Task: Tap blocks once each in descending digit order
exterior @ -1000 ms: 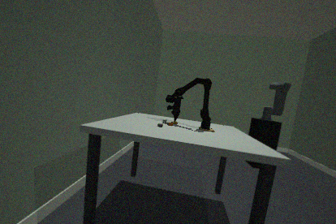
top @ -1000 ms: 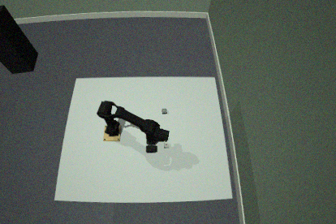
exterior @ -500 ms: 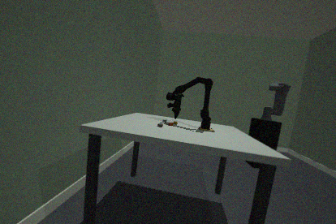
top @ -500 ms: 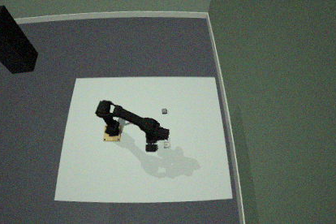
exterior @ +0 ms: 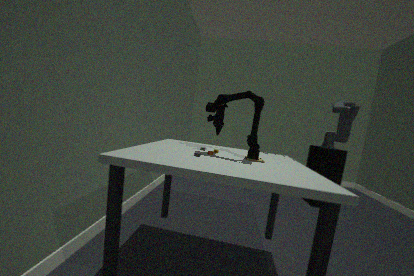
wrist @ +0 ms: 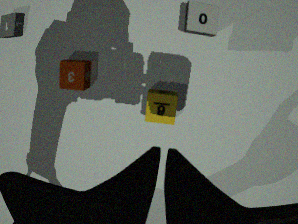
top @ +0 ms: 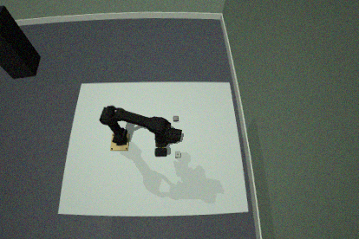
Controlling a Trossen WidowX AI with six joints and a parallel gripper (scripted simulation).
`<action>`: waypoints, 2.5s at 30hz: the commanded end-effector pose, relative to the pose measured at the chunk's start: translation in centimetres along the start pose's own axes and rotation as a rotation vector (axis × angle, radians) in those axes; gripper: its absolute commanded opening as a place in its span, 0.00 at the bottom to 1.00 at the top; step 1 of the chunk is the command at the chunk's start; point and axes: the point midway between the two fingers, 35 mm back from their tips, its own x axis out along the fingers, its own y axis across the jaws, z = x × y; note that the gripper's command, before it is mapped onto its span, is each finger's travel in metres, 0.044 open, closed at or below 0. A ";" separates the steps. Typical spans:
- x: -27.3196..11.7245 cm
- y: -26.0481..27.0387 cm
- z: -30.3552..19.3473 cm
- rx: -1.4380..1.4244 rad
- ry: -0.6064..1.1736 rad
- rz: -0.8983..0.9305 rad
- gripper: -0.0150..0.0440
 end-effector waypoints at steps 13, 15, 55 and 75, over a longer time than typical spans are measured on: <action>1.7 10.3 1.1 -0.007 0.001 0.010 0.29; 4.5 10.4 1.2 -0.007 0.001 0.010 0.29; 7.8 10.3 0.9 -0.007 0.001 0.010 0.29; -1.1 15.1 5.5 -0.007 -0.002 0.014 0.29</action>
